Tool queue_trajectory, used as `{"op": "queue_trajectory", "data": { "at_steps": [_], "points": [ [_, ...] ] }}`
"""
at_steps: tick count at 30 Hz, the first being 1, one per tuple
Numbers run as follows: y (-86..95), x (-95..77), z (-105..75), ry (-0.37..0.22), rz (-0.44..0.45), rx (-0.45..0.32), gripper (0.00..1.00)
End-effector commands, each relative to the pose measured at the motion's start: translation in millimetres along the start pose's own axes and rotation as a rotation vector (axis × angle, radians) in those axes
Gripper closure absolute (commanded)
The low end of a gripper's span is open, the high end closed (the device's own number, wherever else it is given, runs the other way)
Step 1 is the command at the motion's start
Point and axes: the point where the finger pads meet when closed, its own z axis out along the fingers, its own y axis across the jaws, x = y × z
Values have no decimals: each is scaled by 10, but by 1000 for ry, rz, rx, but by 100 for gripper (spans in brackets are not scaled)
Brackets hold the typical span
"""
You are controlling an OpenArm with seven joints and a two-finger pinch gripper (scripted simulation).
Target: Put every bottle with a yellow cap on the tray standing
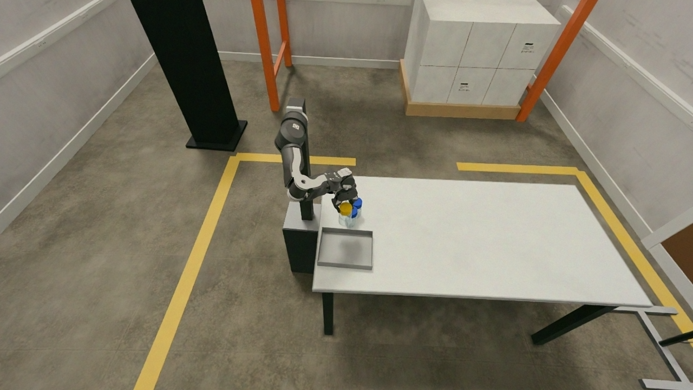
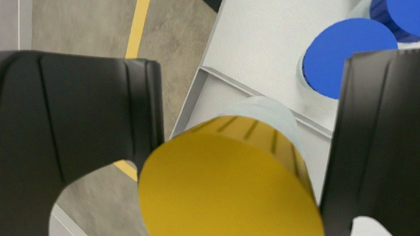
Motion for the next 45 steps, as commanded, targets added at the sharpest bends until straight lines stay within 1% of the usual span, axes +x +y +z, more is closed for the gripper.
{"op": "queue_trajectory", "data": {
  "at_steps": [1, 11, 12, 14, 15, 16, 22, 26, 31, 32, 38, 45],
  "points": [
    [33, -6, -18, -2, 49, -14, 100],
    [33, -7, -18, 2, 237, -14, 100],
    [33, -7, -18, 3, 275, -14, 100],
    [33, -7, -18, 3, 275, -14, 100],
    [33, -7, -18, 4, 310, -14, 100],
    [33, -7, -18, 4, 326, -14, 100],
    [33, -7, -18, 6, 399, -14, 100],
    [33, -7, -18, 6, 426, -14, 100],
    [33, -7, -18, 7, 435, -14, 100],
    [6, -2, -6, 7, 425, -4, 100],
    [-45, -34, 15, 7, 426, -4, 100],
    [-181, -120, 72, 7, 427, -6, 100]
  ]
}}
